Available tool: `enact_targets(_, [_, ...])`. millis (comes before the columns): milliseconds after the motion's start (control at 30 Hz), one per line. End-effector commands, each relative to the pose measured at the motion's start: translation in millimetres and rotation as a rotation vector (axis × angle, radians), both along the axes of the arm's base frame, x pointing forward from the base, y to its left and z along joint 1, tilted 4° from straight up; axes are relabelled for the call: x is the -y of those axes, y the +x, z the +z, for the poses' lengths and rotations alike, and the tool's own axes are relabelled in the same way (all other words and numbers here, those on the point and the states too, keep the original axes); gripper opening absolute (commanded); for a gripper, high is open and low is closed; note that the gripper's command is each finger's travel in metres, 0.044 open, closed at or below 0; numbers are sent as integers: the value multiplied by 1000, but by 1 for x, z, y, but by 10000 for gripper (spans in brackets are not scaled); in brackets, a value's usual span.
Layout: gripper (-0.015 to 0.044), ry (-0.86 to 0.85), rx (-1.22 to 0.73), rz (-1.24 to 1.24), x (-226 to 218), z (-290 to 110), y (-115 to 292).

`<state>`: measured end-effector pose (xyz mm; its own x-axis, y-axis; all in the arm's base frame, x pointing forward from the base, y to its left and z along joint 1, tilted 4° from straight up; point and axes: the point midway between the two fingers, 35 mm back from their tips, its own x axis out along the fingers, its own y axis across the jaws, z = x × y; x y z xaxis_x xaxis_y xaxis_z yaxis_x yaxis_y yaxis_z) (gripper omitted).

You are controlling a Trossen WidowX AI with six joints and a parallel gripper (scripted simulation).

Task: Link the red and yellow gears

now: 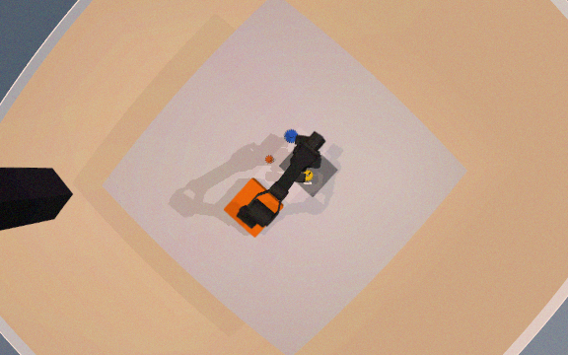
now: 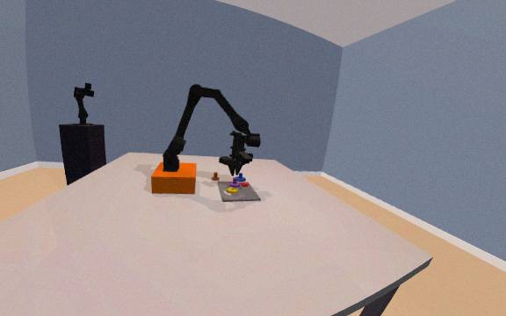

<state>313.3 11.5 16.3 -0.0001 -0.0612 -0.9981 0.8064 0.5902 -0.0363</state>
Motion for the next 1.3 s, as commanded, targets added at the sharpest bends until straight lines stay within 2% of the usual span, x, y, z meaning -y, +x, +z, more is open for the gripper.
enact_targets(0, [140, 0, 19, -15, -1, 25, 3])
enact_targets(67, [140, 0, 19, -15, -1, 25, 3])
enact_targets(133, [193, 1, 14, 79, -7, 15, 0])
enact_targets(433, [429, -2, -57, 1204, -72, 12, -54])
enact_targets(567, [440, -4, -90, 1714, -93, 9, -83])
enact_targets(633, [440, -5, -100, 1881, -99, 8, -92])
enact_targets(1267, [440, -5, -102, 1903, -100, 8, -92])
